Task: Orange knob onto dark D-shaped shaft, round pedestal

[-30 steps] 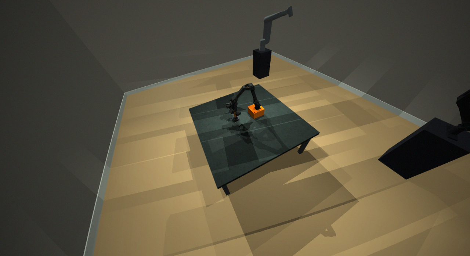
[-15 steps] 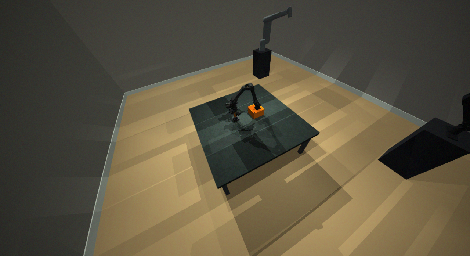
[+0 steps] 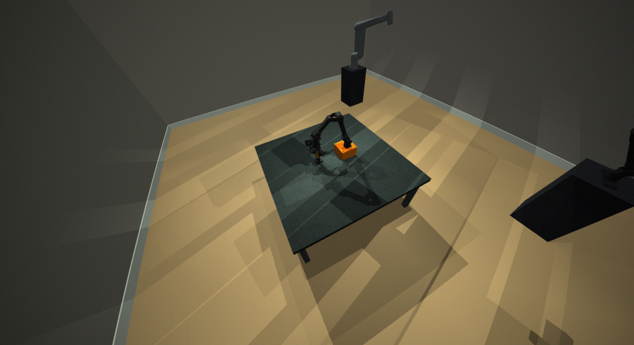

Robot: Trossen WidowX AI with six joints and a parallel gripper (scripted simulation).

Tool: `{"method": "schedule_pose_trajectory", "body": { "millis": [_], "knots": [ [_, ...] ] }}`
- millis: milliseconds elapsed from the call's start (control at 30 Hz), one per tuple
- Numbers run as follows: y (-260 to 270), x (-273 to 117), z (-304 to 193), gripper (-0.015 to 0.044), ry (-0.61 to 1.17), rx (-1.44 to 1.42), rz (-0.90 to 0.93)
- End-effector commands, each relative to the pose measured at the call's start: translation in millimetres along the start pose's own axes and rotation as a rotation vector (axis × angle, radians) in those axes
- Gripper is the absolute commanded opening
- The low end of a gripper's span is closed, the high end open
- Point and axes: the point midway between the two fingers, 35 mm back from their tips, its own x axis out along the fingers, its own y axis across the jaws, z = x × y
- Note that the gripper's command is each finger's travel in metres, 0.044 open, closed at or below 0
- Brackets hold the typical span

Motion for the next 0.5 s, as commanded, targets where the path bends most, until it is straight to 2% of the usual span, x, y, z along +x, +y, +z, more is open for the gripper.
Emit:
{"method": "schedule_pose_trajectory", "body": {
  "millis": [0, 467],
  "knots": [
    [0.7, 1.2, -1.1, 0.0, 0.0, -0.007, 0.001],
    [-1.0, 0.8, 1.9, 0.0, -0.001, -0.007, 0.001]
  ]
}}
